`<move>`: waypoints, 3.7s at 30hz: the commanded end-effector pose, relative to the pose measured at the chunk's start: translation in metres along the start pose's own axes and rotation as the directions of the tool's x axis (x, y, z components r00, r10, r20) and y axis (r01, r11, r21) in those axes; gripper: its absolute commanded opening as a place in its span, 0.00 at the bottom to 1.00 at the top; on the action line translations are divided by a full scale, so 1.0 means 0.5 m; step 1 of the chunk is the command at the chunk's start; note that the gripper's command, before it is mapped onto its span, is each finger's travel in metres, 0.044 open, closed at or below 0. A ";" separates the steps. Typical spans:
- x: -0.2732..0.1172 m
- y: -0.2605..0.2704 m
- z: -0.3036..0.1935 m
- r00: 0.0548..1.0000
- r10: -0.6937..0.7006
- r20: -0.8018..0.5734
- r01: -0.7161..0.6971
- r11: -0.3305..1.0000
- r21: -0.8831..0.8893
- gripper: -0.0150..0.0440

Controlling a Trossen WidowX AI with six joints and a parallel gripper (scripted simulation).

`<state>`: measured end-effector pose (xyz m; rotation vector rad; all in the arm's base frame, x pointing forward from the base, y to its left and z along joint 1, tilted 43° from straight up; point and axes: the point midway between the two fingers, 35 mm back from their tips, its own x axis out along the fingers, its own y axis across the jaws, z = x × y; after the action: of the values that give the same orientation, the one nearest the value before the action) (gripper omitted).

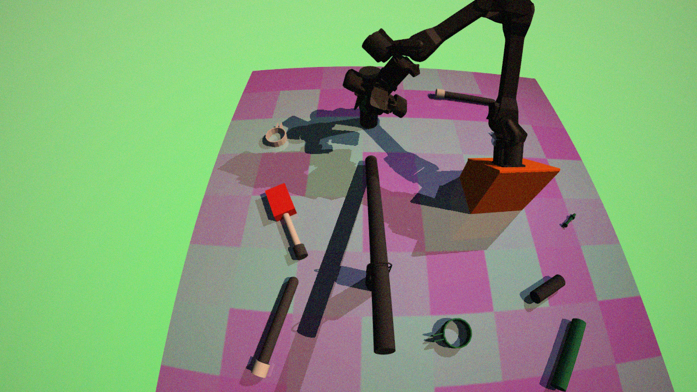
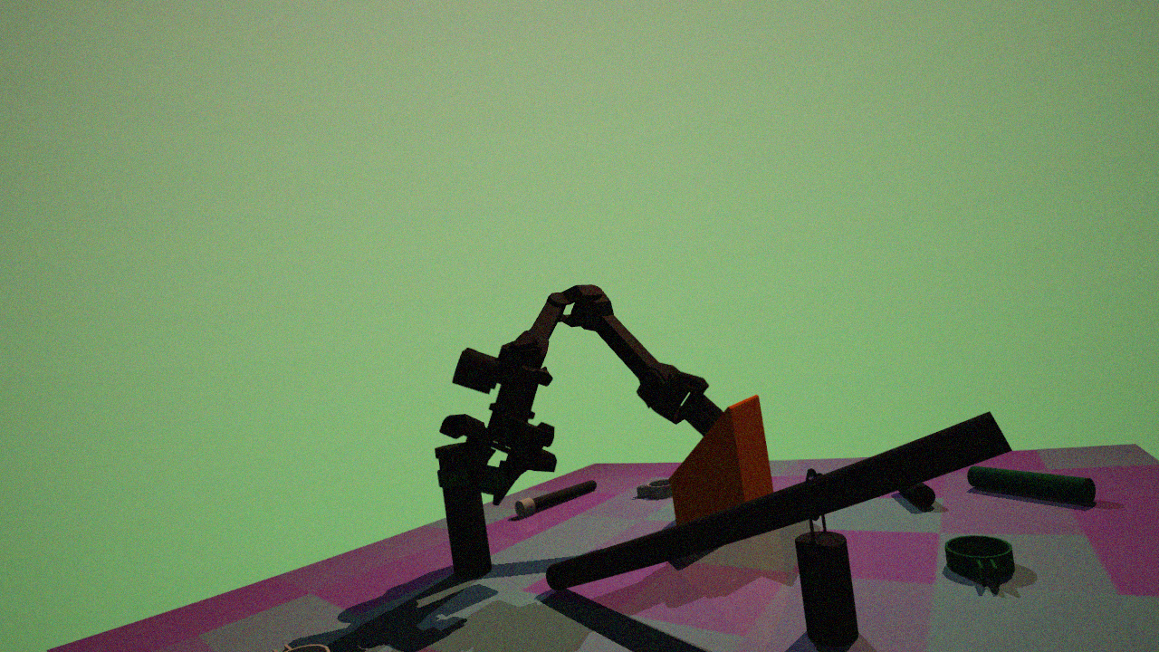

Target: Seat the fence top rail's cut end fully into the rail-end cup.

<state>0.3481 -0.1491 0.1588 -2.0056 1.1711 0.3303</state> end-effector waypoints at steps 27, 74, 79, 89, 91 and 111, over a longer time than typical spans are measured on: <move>-0.013 0.021 -0.001 0.998 0.004 0.065 0.003 0.993 -0.115 0.25; -0.085 -0.010 0.094 0.996 0.018 0.084 -0.017 1.000 -0.021 1.00; -0.117 -0.020 0.151 0.995 0.049 0.092 -0.076 0.944 0.322 1.00; -0.196 -0.033 0.249 0.996 0.063 0.059 -0.084 0.538 0.839 1.00; -0.208 -0.035 0.261 0.997 0.058 0.051 -0.073 0.484 0.872 1.00; -0.277 -0.041 0.316 1.000 0.007 0.003 -0.003 -0.017 1.000 1.00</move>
<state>0.3198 0.0293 0.1364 -0.8453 1.0260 -0.3361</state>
